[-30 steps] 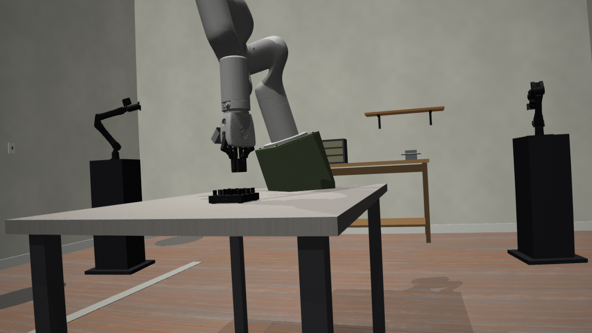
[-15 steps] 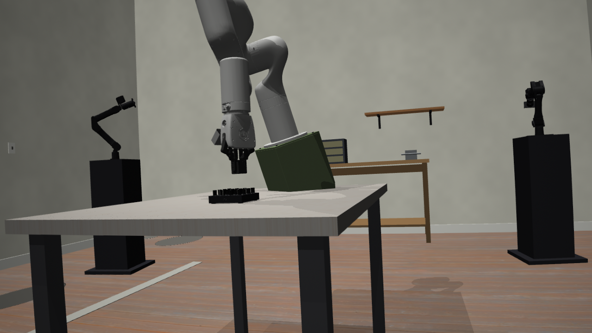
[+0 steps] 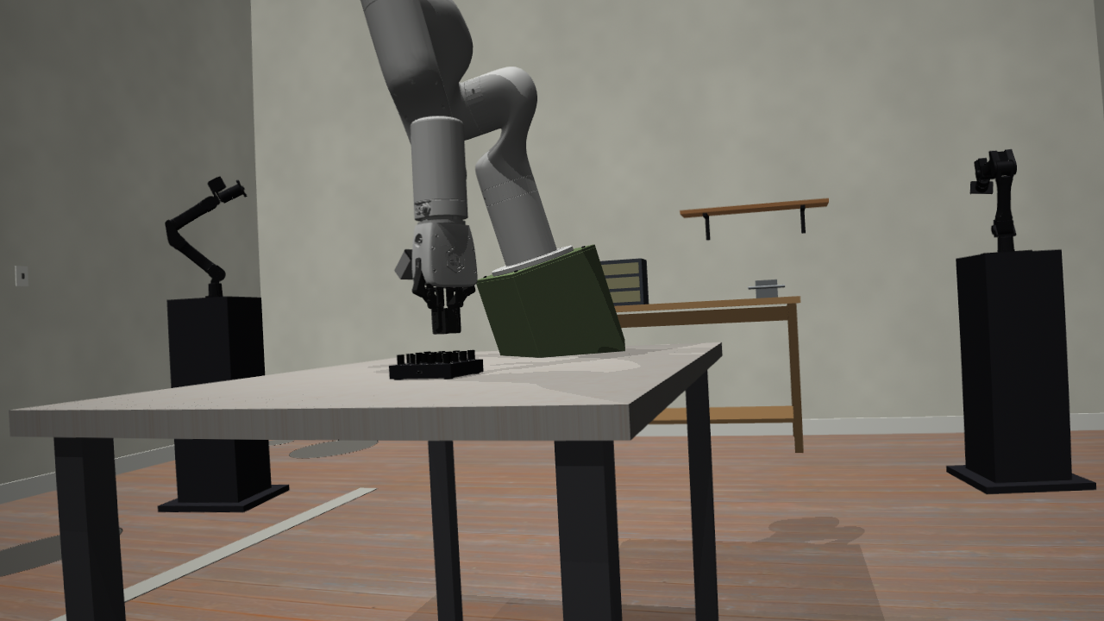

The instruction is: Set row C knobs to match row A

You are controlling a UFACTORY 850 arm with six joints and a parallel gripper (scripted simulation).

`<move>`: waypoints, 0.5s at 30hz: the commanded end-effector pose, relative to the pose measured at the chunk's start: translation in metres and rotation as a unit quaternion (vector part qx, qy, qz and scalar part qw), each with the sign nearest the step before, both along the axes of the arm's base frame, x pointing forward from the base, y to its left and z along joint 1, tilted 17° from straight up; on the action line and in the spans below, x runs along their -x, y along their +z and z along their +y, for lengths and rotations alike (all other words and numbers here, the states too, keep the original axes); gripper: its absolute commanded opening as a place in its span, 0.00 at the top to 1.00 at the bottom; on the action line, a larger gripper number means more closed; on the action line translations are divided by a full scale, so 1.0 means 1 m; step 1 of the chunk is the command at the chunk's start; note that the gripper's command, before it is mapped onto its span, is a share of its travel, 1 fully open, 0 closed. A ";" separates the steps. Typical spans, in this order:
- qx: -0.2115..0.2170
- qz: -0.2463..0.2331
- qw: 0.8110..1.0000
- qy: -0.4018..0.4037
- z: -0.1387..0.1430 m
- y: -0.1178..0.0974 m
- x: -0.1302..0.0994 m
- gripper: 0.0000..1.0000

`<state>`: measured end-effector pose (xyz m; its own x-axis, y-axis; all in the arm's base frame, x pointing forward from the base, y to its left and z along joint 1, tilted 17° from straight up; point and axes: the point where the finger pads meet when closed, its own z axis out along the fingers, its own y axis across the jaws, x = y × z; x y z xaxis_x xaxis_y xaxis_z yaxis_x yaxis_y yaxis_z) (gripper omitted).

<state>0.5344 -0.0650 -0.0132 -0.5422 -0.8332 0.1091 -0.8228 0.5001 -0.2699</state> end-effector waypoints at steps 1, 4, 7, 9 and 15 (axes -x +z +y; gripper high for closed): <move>0.000 -0.001 1.000 0.000 -0.001 -0.003 -0.001 0.81; 0.000 -0.001 1.000 0.000 -0.002 -0.007 -0.002 0.81; 0.000 -0.001 1.000 0.000 -0.003 -0.011 -0.002 0.81; 0.000 -0.001 1.000 0.000 -0.003 -0.013 -0.003 0.81; 0.000 -0.001 1.000 0.000 -0.005 -0.019 -0.004 0.81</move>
<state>0.5368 -0.0689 -0.0293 -0.5422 -0.8332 0.1090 -0.8228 0.5000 -0.2702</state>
